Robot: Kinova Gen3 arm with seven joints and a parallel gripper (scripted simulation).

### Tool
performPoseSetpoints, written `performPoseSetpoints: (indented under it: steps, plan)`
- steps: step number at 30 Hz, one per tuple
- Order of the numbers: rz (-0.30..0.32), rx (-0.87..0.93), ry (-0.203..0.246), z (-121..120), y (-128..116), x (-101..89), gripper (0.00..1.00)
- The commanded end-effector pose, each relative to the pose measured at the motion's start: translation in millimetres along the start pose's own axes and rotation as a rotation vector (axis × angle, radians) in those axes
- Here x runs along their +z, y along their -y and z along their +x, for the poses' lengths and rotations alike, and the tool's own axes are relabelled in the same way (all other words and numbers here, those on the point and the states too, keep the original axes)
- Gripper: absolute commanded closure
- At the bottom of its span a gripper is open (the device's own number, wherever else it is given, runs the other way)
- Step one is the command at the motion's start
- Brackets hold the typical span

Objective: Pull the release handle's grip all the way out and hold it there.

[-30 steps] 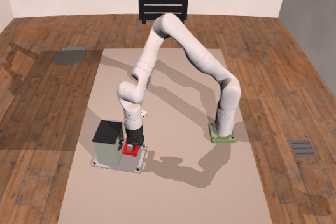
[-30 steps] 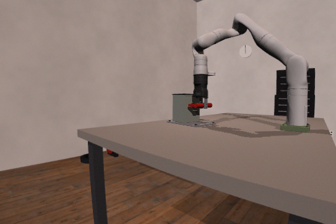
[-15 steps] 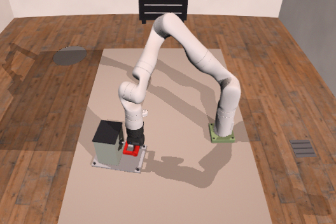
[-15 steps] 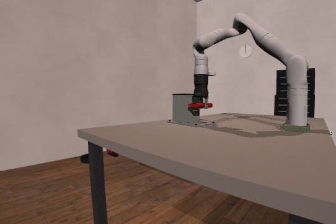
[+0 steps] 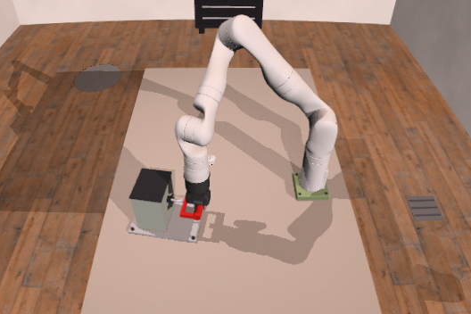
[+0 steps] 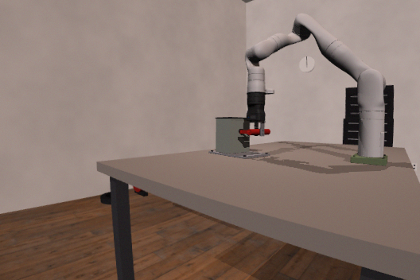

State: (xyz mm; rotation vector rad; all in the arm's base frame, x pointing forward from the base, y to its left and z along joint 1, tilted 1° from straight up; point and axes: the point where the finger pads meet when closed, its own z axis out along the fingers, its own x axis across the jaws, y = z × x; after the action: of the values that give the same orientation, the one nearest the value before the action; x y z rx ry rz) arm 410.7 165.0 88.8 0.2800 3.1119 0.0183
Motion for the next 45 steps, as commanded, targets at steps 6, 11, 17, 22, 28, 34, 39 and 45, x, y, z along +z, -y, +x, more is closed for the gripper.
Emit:
performPoseSetpoints:
  steps: [6,11,17,22,28,34,39,45]
  plan:
    - [0.004,-0.009,-0.007,23,0,-1.0,1.00]
    - [0.004,-0.009,-0.007,28,0,-1.1,1.00]
    - [0.004,-0.009,-0.007,30,0,-1.1,1.00]
    - [0.004,-0.009,-0.007,31,0,-1.1,1.00]
    - [0.004,-0.009,-0.007,31,0,-1.1,1.00]
    - [0.004,-0.009,-0.007,31,0,-1.1,1.00]
    - [0.004,-0.009,-0.007,31,0,-1.1,1.00]
    - [0.004,-0.009,-0.007,31,0,-1.1,1.00]
